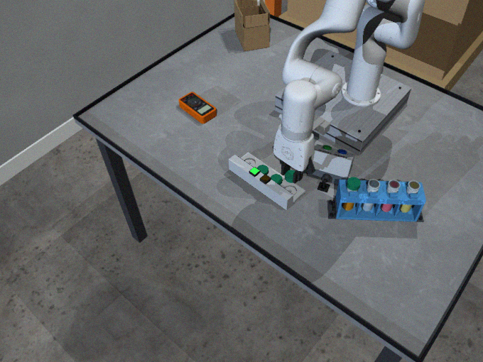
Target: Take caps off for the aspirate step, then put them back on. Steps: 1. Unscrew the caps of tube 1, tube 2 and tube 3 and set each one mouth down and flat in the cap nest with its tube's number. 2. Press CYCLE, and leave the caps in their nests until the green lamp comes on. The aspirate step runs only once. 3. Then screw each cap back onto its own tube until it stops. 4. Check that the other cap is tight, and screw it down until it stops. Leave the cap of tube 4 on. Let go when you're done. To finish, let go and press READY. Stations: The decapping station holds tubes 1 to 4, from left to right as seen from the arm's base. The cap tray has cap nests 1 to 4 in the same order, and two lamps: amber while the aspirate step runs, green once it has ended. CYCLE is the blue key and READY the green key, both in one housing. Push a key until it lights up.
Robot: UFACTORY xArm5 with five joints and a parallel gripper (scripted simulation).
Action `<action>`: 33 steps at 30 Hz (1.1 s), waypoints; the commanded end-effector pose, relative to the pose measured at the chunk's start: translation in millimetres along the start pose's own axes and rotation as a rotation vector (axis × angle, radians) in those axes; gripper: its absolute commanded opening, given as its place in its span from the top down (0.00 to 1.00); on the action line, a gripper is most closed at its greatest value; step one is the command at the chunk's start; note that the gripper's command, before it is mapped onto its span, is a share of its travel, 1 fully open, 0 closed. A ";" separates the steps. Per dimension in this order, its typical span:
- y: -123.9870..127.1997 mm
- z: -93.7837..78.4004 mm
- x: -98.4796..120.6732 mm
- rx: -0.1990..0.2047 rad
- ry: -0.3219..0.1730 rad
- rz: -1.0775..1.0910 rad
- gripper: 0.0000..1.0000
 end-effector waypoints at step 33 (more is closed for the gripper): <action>68.3 82.7 -29.0 0.017 0.002 -0.389 1.00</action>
Point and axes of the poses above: the point where the finger pads meet when closed, its own z axis back along the fingers, its own y axis across the jaws, x = y × z, the point moved 6 cm from there along z, back along the fingers, and after that the axes turned 7 degrees about z, right-handed, at the moved point
